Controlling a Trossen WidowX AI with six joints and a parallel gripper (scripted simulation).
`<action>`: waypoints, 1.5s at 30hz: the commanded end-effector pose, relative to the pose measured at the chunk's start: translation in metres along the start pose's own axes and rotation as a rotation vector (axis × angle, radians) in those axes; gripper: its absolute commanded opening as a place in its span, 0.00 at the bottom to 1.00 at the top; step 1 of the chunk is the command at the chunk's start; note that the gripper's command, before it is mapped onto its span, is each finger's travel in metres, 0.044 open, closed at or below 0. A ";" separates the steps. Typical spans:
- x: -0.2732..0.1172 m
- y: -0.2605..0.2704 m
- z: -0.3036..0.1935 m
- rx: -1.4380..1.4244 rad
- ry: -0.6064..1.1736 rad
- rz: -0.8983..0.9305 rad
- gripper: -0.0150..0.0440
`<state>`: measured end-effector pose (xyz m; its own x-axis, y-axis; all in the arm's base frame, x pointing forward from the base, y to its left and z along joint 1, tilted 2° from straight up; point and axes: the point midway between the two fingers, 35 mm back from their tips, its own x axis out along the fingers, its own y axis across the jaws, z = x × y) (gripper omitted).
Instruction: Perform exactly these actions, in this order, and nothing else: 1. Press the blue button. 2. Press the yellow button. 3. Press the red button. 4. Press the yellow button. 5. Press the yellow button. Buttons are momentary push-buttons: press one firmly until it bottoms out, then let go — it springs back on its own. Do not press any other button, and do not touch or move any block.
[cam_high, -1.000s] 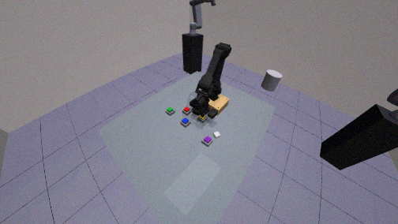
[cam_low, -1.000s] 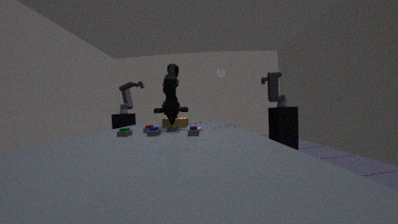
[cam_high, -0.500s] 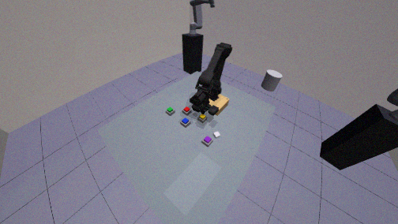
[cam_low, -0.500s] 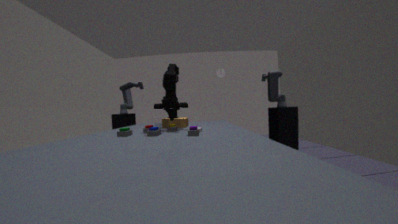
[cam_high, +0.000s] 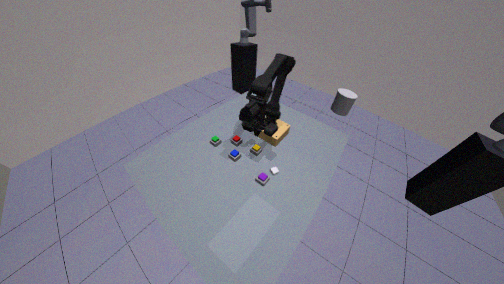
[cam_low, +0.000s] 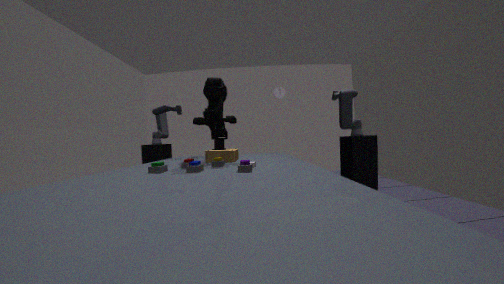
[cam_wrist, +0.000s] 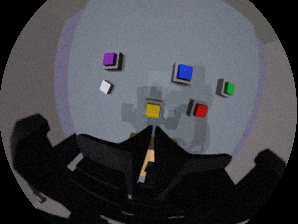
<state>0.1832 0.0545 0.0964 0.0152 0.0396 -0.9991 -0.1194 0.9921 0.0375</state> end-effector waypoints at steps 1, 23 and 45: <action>-0.005 -0.026 0.011 0.003 -0.007 -0.005 0.29; 0.054 -0.125 0.018 0.002 -0.004 -0.011 0.29; 0.080 -0.126 0.019 0.002 -0.004 -0.011 0.29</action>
<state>0.2208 -0.0659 0.0208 0.0313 0.0256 -0.9992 -0.1134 0.9933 0.0219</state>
